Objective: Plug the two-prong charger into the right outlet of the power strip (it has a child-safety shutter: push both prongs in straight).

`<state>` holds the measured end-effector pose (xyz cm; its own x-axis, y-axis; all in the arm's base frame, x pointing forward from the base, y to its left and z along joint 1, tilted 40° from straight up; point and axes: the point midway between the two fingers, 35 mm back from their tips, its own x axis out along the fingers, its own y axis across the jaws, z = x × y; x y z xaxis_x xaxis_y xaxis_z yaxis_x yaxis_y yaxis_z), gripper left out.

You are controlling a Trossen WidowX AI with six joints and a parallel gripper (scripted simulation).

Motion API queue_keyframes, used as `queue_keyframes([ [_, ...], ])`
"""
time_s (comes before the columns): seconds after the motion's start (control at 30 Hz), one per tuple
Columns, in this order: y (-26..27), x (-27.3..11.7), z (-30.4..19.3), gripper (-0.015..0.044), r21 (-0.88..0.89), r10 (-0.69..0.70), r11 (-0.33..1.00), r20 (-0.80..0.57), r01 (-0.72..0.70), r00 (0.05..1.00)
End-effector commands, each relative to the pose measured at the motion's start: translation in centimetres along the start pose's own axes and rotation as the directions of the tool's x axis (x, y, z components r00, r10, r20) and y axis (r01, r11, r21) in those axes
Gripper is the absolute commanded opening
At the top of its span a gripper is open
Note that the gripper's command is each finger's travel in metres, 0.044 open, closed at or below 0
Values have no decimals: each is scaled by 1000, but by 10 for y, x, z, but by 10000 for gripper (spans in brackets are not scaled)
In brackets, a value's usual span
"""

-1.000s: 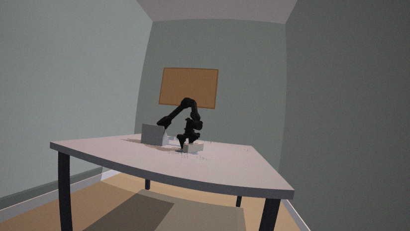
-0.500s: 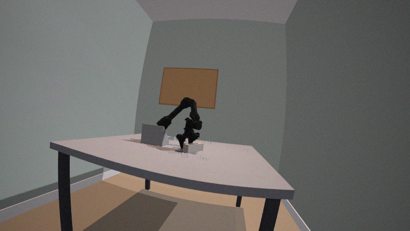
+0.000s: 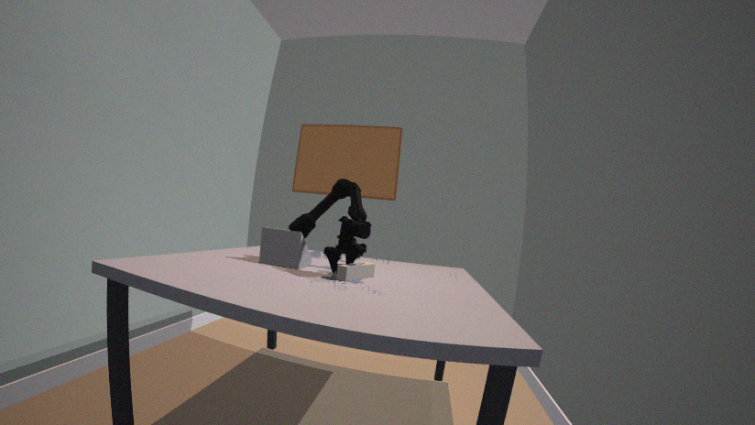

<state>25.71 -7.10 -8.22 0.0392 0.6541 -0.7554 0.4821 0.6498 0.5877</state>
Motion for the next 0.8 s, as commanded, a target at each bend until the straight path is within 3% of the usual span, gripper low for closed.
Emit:
queue_keyframes([
  [0.0, 0, 0, -2, 440, -4, 0, 1000, 2, 0, 1000],
  [0.77, 0, 1, -23, 440, -4, -1, 1000, 1, 1, 1000],
])
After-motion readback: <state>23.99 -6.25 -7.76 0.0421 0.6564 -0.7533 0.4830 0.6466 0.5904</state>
